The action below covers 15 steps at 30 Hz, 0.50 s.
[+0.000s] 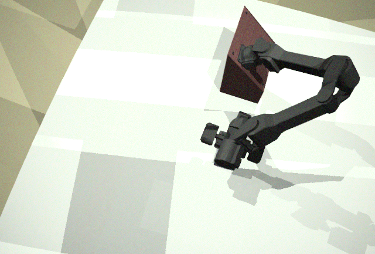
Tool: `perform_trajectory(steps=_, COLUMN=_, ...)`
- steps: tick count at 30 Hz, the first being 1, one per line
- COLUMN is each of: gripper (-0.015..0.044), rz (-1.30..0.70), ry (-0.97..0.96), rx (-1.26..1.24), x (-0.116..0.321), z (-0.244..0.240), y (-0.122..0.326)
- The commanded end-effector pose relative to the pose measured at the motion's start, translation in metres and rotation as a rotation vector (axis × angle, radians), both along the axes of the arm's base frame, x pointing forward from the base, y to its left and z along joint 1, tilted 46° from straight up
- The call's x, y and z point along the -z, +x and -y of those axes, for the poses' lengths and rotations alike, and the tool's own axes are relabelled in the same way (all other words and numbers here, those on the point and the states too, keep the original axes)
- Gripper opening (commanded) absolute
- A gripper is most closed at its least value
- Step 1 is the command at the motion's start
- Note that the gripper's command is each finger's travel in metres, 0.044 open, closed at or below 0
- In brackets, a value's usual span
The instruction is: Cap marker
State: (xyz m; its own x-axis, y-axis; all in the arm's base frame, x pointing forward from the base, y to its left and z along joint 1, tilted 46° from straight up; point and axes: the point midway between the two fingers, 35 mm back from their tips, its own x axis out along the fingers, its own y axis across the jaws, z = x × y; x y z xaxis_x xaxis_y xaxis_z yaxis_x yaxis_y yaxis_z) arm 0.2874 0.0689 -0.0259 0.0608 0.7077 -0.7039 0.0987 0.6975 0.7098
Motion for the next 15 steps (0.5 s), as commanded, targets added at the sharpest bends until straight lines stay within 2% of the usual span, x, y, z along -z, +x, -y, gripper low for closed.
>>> perform_trajectory(steps=1, gripper=0.0131, rz=0.0, ry=0.0, rx=0.0, x=0.0, z=0.0, y=0.0)
perform_trajectory(steps=12, gripper=0.042, rz=0.0, ry=0.0, rx=0.0, x=0.0, z=0.0, y=0.0)
perform_trajectory(steps=13, gripper=0.044, rz=0.0, ry=0.0, rx=0.0, x=0.0, z=0.0, y=0.0)
perform_trajectory(steps=15, gripper=0.044, rz=0.0, ry=0.0, rx=0.0, x=0.0, z=0.0, y=0.0)
